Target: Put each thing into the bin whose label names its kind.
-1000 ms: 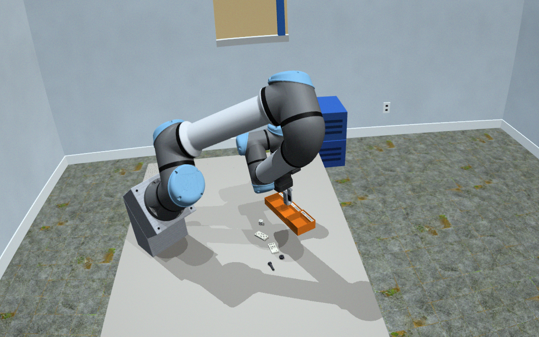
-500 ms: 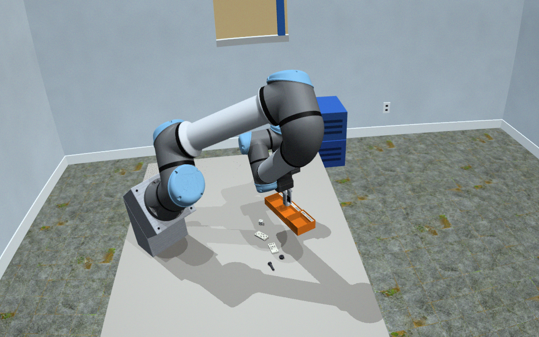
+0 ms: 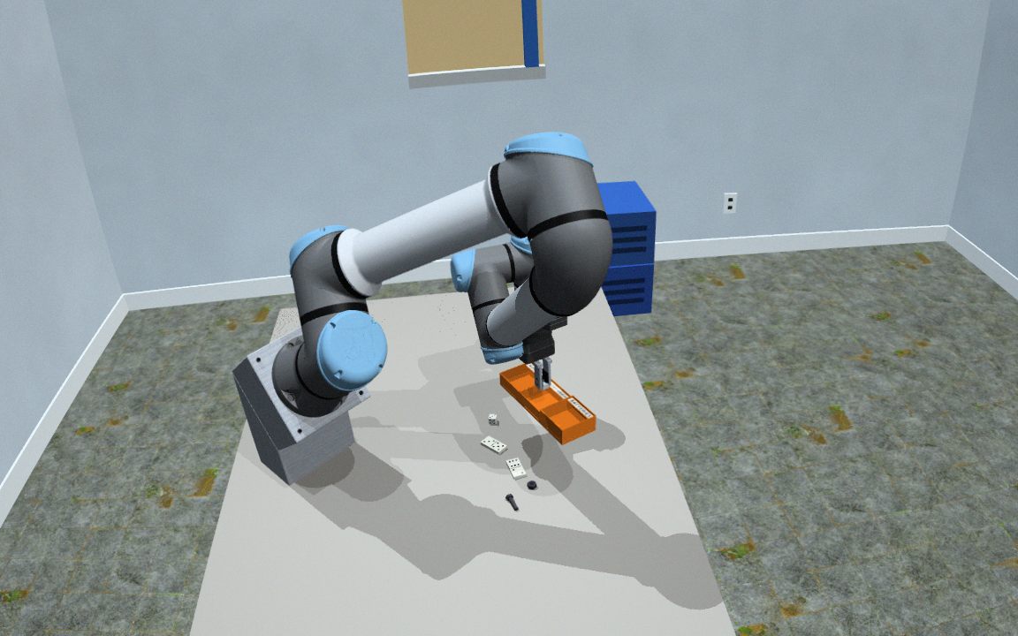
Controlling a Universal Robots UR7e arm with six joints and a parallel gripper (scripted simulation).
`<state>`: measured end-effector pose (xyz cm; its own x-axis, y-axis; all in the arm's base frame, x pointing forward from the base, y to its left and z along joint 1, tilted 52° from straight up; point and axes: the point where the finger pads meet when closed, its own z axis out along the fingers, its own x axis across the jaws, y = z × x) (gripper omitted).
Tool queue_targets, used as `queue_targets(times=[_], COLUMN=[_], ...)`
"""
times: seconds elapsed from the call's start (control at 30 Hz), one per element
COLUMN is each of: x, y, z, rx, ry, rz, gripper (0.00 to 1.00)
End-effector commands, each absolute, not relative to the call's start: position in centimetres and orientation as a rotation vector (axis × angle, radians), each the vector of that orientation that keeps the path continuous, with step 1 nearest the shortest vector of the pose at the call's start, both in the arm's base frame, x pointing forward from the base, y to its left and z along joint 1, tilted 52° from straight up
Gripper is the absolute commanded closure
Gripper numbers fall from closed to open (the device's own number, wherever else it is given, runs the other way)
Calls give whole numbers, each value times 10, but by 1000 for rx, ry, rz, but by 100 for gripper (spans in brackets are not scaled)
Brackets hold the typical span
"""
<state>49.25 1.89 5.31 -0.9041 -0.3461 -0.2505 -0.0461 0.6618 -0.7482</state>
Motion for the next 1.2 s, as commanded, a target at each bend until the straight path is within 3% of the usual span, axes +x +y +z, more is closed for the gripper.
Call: queue_targets(times=[0.0, 1.17], x=[495, 511], y=[12, -9], z=[46, 26], rx=[-309, -310], ry=[2511, 2509], rz=[-1116, -1115], gripper=[68, 68])
